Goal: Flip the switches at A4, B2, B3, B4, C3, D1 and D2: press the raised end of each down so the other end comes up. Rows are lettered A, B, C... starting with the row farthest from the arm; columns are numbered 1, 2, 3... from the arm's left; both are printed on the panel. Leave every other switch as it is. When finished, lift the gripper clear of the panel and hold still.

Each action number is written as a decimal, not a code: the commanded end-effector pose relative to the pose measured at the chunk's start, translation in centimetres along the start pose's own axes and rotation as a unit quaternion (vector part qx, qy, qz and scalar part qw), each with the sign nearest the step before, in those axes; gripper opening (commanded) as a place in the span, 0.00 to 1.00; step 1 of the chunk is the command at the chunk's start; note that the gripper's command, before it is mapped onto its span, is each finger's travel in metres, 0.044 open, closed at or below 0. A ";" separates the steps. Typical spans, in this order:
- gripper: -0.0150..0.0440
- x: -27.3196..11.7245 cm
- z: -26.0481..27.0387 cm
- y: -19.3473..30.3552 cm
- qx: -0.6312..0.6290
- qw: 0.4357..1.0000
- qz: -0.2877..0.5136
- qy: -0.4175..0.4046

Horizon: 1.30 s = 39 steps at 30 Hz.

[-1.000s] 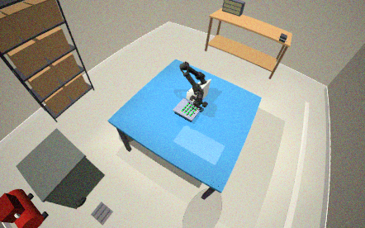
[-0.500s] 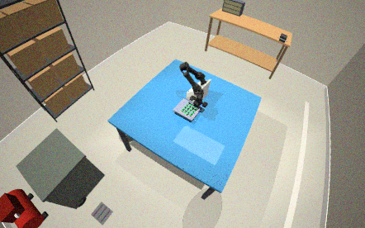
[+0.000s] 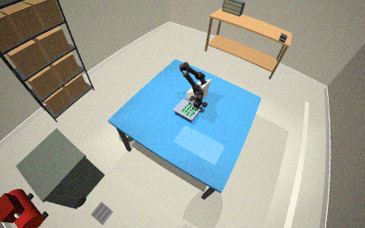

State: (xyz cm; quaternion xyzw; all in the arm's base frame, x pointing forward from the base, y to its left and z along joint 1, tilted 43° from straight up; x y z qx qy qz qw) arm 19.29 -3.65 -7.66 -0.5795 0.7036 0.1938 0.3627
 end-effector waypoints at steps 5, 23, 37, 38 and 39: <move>0.25 -4.4 0.3 -0.5 -0.002 1.000 0.008 -0.001; 0.25 -4.2 -3.2 -0.8 -0.003 1.000 0.003 0.002; 0.25 -1.8 -3.3 -0.5 -0.003 1.000 -0.001 0.004; 0.25 -1.7 -3.3 -0.5 -0.003 1.000 -0.001 0.004; 0.25 -1.6 -3.3 -0.5 -0.003 1.000 -0.001 0.004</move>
Point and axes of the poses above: the point midway between the two fingers, 35 mm back from their tips, its own x axis out along the fingers, its own z axis across the jaws, y = z × x, the point moved 8 cm from there along -x, back along the fingers, and after that the axes turned 8 degrees about x, right-handed, at the moved point
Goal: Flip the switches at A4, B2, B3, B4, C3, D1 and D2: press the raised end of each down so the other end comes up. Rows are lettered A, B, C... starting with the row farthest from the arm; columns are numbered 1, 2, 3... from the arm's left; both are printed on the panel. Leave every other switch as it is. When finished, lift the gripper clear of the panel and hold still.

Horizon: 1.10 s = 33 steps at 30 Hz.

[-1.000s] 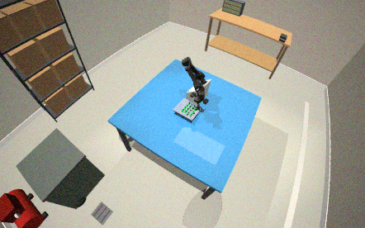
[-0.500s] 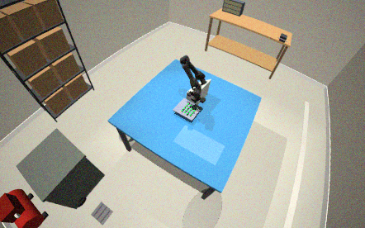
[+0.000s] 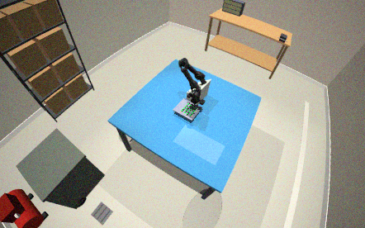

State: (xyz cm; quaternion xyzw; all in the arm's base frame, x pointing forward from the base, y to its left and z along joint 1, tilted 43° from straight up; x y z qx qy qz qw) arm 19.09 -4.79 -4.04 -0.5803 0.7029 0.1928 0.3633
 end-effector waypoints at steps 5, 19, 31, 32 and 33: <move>0.25 1.0 -0.1 0.1 -0.003 1.000 0.000 0.004; 0.25 1.4 -0.1 0.2 -0.004 1.000 0.000 0.004; 0.25 1.4 -0.1 0.2 -0.004 1.000 0.000 0.004; 0.25 1.4 -0.1 0.2 -0.004 1.000 0.000 0.004; 0.25 1.5 -0.1 0.2 -0.004 1.000 0.000 0.004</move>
Point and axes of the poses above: the point midway between the two fingers, 35 mm back from their tips, its own x axis out along the fingers, its own z axis across the jaws, y = z × x, the point moved 8 cm from there along -x, back along the fingers, and after that the axes turned 8 degrees about x, right-handed, at the moved point
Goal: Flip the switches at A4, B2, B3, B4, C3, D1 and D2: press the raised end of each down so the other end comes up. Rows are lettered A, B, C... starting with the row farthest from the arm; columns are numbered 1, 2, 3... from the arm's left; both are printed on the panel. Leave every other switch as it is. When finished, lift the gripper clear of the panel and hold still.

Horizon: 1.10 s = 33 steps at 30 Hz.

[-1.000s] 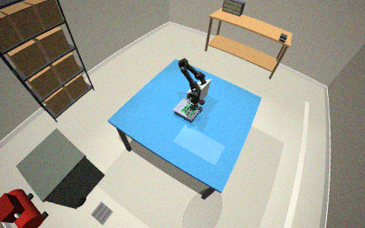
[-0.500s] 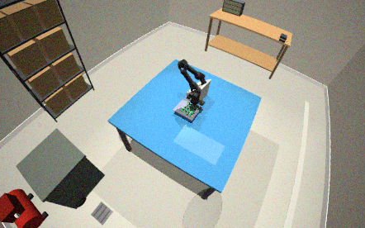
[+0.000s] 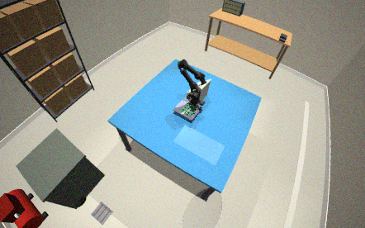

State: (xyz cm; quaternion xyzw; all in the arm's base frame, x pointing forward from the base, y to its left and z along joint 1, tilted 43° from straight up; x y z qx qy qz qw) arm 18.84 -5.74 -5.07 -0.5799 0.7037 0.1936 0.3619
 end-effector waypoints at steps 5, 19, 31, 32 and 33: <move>0.25 0.1 0.0 0.0 -0.002 1.000 -0.001 0.003; 0.25 0.3 -0.1 0.0 -0.002 1.000 -0.001 0.003; 0.25 0.5 -0.1 0.0 -0.002 1.000 -0.001 0.003; 0.25 0.5 -0.1 0.0 -0.002 1.000 -0.001 0.003; 0.25 0.5 -0.1 0.0 -0.002 1.000 -0.001 0.003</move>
Point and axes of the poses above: the point midway between the two fingers, 35 mm back from their tips, its own x axis out along the fingers, its own z axis across the jaws, y = z × x, the point moved 8 cm from there along -x, back along the fingers, and after that the axes turned 8 degrees about x, right-handed, at the moved point
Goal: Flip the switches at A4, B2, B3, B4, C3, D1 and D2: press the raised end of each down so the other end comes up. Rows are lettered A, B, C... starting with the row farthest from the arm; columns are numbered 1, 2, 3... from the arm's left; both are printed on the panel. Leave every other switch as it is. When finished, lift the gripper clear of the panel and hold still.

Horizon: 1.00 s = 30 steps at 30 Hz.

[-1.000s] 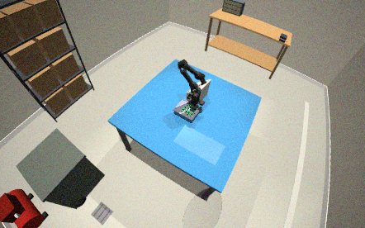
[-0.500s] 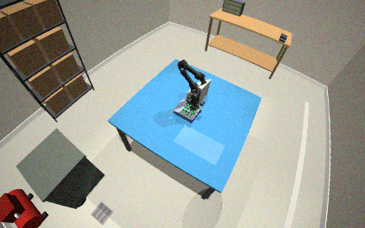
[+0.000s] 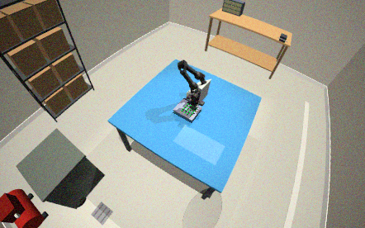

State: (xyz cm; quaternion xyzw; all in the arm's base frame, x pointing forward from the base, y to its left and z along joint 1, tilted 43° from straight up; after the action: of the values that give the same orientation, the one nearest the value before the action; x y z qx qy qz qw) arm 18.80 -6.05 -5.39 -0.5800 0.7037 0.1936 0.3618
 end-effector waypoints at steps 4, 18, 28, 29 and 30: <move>0.25 -0.6 0.1 -0.1 0.000 1.000 0.001 -0.001; 0.25 -6.7 0.1 -3.5 -0.001 1.000 0.011 0.003; 0.25 -7.0 -0.6 -7.7 0.000 1.000 0.010 0.003; 0.25 -7.0 -0.6 -7.7 0.000 1.000 0.010 0.003; 0.25 -7.0 -0.6 -7.7 0.000 1.000 0.010 0.003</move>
State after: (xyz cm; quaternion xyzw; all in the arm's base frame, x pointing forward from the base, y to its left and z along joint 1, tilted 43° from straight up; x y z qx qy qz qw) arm 26.35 -3.57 1.22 -0.5717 0.7106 0.1951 0.3609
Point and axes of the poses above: the point midway between the two fingers, 35 mm back from their tips, its own x axis out along the fingers, its own z axis across the jaws, y = z × x, the point moved 8 cm from there along -x, back along the fingers, and after that the axes turned 8 degrees about x, right-handed, at the moved point
